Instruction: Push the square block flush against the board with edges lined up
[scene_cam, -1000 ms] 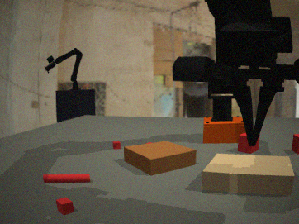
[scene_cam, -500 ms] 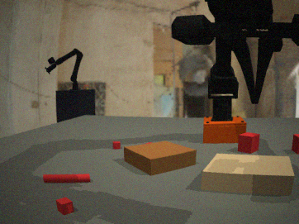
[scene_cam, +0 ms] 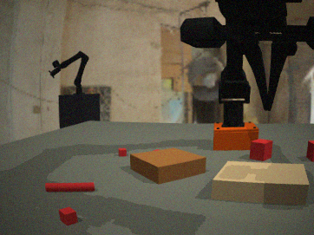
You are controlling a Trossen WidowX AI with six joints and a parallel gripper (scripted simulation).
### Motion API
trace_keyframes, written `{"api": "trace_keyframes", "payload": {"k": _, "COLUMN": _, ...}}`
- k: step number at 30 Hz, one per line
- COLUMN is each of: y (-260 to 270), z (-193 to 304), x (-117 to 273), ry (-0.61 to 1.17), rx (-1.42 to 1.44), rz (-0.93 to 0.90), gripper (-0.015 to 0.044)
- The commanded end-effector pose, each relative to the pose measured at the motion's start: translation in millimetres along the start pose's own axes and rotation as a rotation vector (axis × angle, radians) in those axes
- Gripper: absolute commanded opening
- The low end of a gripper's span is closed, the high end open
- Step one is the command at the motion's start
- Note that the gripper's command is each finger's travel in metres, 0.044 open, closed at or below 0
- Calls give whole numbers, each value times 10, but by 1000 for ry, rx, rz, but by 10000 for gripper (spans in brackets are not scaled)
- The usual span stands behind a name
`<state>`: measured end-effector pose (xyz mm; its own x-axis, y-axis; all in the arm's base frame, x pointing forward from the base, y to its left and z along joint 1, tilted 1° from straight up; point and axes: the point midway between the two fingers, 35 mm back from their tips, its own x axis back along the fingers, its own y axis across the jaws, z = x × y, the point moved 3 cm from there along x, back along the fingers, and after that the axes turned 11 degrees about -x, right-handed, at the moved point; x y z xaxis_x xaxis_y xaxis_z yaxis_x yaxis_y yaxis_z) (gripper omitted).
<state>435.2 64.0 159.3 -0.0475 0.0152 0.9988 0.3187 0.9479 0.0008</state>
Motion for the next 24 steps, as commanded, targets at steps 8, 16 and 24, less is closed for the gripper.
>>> {"api": "trace_keyframes", "payload": {"k": 8, "y": -2, "z": 2, "x": 0, "ry": 1, "rx": 0, "rz": 2, "gripper": 0}}
{"api": "trace_keyframes", "payload": {"k": 16, "y": -370, "z": -62, "x": -38, "ry": -3, "rx": 94, "rz": 3, "gripper": 0}}
{"api": "trace_keyframes", "payload": {"k": 24, "y": -1232, "z": -42, "x": -170, "ry": -3, "rx": 329, "rz": 13, "gripper": 0}}
